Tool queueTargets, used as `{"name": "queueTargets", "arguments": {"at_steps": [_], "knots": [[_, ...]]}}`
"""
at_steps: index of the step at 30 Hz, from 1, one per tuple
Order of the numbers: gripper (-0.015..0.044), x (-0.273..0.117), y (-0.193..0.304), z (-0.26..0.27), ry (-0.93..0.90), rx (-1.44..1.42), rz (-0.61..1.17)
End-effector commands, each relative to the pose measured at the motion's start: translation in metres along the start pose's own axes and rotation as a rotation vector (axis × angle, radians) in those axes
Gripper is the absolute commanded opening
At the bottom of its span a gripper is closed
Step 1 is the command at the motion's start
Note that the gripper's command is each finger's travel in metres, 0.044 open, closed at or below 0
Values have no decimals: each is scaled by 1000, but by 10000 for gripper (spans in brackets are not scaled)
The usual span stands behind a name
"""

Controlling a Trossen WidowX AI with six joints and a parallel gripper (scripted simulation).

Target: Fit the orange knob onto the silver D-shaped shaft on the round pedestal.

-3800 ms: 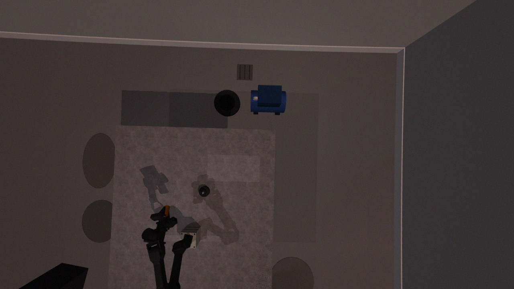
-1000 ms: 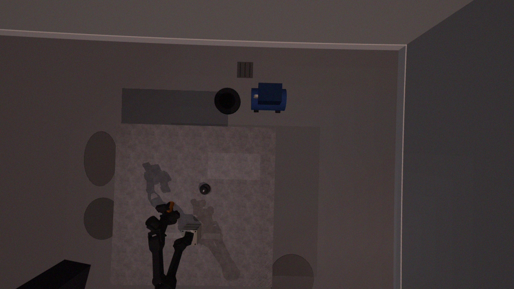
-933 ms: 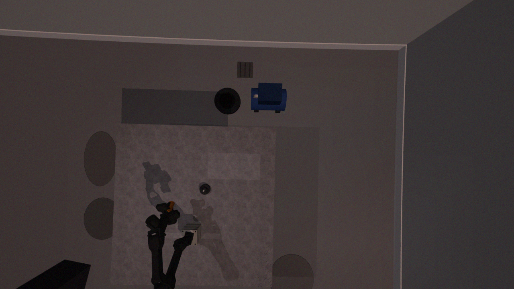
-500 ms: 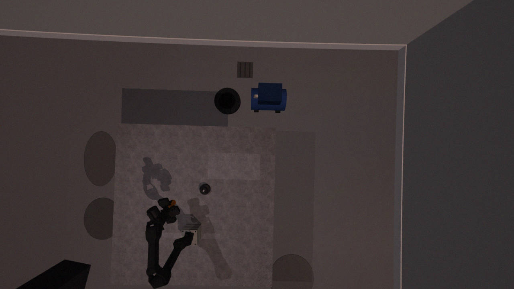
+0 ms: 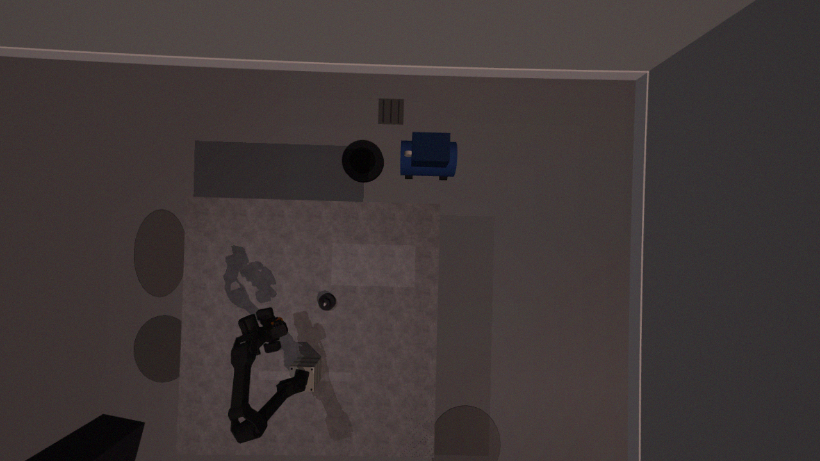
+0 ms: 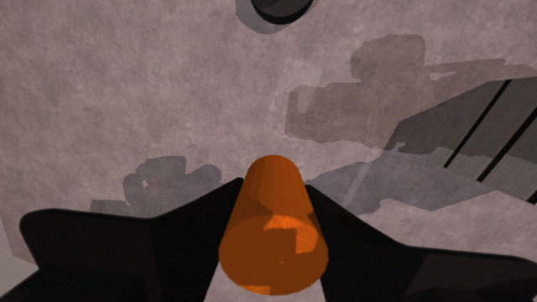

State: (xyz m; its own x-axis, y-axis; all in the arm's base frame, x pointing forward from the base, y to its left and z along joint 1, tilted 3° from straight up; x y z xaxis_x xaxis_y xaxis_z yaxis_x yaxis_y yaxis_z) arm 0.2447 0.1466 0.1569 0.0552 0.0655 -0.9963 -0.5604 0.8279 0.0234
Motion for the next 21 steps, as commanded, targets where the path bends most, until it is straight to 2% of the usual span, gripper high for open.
{"name": "queueTargets", "arguments": {"at_steps": [1,21], "knots": [[0,8,0,4,25,-4,9],[0,97,-1,13,57,-6,17]]}}
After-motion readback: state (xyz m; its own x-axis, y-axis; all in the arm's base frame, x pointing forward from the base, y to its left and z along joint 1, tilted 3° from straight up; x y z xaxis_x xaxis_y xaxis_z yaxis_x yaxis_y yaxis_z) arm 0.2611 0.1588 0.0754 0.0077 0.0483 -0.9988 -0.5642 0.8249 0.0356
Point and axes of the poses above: the point midway between the two fingers, 35 mm back from their tips, its own x axis out along the fingers, its own z axis across the jaws, y = z × x, the point moved 8 cm from there along -x, back along the fingers, and after that the axes turned 10 degrees about -x, right-handed, at the moved point
